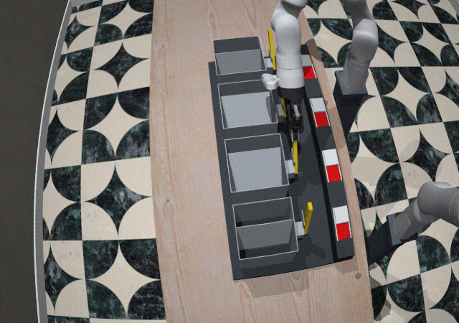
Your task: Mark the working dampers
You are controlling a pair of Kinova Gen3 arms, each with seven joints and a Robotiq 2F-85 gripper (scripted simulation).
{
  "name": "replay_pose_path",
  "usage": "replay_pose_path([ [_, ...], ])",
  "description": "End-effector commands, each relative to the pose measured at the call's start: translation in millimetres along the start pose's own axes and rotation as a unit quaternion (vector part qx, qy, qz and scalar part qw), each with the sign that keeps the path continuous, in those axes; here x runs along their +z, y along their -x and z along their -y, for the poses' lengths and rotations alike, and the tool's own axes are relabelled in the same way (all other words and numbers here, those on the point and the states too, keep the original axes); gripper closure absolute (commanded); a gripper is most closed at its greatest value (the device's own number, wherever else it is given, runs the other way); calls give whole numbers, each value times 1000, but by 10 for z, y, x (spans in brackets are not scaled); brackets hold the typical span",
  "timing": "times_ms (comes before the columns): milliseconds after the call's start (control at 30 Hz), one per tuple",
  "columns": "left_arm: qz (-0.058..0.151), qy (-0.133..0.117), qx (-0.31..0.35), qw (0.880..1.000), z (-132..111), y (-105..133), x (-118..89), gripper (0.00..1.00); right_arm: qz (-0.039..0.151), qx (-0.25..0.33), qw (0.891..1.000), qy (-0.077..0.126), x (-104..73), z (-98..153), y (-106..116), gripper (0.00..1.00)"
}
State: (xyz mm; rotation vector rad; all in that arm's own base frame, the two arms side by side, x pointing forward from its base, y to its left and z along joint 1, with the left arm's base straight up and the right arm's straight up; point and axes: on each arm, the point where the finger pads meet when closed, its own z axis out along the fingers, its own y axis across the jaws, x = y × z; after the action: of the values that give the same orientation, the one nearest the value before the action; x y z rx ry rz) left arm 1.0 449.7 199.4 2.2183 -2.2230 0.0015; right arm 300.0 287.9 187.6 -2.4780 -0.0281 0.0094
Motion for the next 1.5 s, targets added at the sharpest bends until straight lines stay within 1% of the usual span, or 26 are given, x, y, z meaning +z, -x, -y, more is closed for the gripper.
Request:
replay_pose_path([
  [0,1,0,0,1000,0,3,-6,2,0,0,1000,0,-1,3,-1,708],
  [67,1,0,0,1000,0,3,-6,2,0,0,1000,0,-1,3,-1,708],
  [100,1,0,0,1000,0,3,-6,2,0,0,1000,0,-1,3,-1,673],
  [167,1,0,0,1000,0,3,-6,2,0,0,1000,0,-1,3,-1,673],
  [200,1,0,0,1000,0,3,-6,2,0,0,1000,0,-1,3,-1,637],
  [267,1,0,0,1000,0,3,-6,2,0,0,1000,0,-1,3,-1,637],
  [300,1,0,0,1000,0,3,-6,2,0,0,1000,0,-1,3,-1,602],
  [367,1,0,0,1000,0,3,-6,2,0,0,1000,0,-1,3,-1,602],
  [400,1,0,0,1000,0,3,-6,2,0,0,1000,0,-1,3,-1,566],
  [833,1,0,0,1000,0,3,-6,2,0,0,1000,0,-4,3,-1,566],
  [1067,1,0,0,1000,0,3,-6,2,0,0,1000,0,-51,3,-1,566],
  [1233,1,0,0,1000,0,3,-6,2,0,0,1000,0,-167,3,-1,566],
  [1467,1,0,0,1000,0,3,-6,2,0,0,1000,0,-397,2,-1,566],
])
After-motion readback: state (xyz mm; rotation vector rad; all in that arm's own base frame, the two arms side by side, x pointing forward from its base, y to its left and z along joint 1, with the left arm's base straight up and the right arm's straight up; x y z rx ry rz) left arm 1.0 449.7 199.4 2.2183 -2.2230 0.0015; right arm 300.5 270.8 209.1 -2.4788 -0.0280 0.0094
